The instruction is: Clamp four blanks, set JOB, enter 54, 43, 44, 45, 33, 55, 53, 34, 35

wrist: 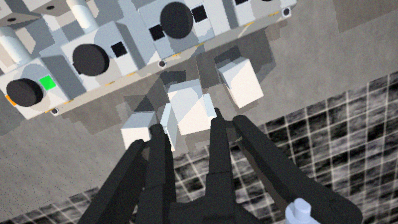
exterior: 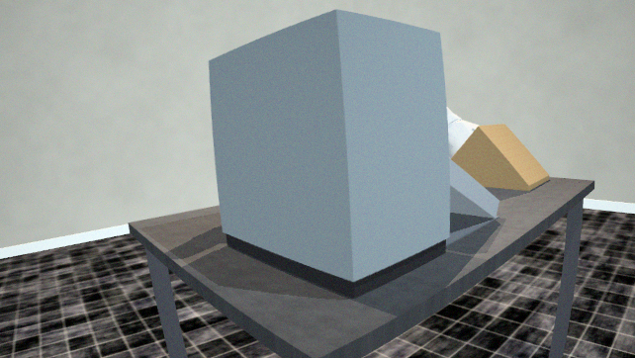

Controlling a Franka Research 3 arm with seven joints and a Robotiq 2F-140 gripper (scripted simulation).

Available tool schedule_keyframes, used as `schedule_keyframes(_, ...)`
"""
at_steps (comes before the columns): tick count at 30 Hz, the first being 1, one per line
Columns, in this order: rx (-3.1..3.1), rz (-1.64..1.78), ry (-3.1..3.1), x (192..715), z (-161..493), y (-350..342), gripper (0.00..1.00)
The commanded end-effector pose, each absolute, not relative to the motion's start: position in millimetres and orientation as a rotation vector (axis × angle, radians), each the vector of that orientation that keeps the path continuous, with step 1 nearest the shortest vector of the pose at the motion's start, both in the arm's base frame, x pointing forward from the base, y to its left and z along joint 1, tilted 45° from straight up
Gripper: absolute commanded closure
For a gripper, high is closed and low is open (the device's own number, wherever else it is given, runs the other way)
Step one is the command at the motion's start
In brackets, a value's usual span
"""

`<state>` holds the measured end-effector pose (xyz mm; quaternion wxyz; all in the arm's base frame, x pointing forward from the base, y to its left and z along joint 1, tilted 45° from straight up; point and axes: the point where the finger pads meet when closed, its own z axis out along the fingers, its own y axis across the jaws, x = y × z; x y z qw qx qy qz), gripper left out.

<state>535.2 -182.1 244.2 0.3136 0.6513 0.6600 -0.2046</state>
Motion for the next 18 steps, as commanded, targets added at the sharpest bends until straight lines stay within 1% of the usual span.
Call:
schedule_keyframes(1,1.72,-0.567,1.729,526,263,-170,1.0)
schedule_keyframes(8,1.72,-0.567,1.729,520,297,-137,1.0)
schedule_keyframes(18,1.72,-0.567,1.729,514,327,-108,1.0)
